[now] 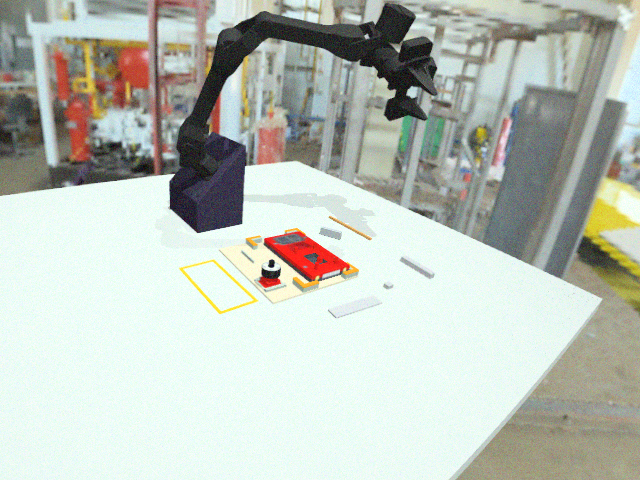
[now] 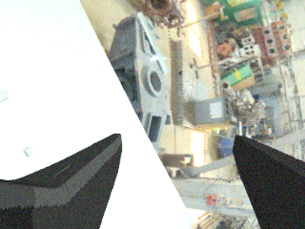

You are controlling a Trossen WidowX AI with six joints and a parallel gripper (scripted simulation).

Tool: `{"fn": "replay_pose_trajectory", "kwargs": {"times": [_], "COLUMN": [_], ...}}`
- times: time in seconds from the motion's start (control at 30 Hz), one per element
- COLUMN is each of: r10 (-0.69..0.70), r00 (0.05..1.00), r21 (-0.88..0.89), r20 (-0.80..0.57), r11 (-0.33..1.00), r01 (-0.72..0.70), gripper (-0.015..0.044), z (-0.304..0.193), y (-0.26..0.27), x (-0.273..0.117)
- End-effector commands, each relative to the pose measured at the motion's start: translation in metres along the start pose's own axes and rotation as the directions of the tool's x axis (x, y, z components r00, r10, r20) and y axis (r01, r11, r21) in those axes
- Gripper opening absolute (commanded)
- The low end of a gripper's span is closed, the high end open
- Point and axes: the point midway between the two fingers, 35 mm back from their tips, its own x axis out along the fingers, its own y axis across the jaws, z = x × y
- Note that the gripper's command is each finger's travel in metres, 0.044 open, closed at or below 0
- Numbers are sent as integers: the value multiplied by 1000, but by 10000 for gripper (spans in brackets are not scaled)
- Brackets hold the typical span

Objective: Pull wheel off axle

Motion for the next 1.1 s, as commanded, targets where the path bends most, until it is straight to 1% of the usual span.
{"fn": "replay_pose_trajectory", "kwargs": {"times": [0.0,0.17,0.3,0.43,0.57,0.7,0.83,0.93,1.07], "r10": [146,229,296,364,432,499,565,612,673], "r00": [988,969,947,918,881,837,785,742,676], "r21": [429,641,782,889,956,975,940,879,752], "r20": [-57,-96,-128,-160,-193,-224,-253,-274,-299], "r11": [897,759,618,457,284,112,-47,-153,-270], "r01": [-108,-116,-87,-26,70,194,337,451,602], "gripper": [300,300,300,300,300,300,300,300,300], "z": [-55,-88,-115,-143,-172,-200,-229,-250,-278], "y": [18,31,42,54,67,80,93,103,117], "x": [43,62,73,82,88,91,91,90,84]}}
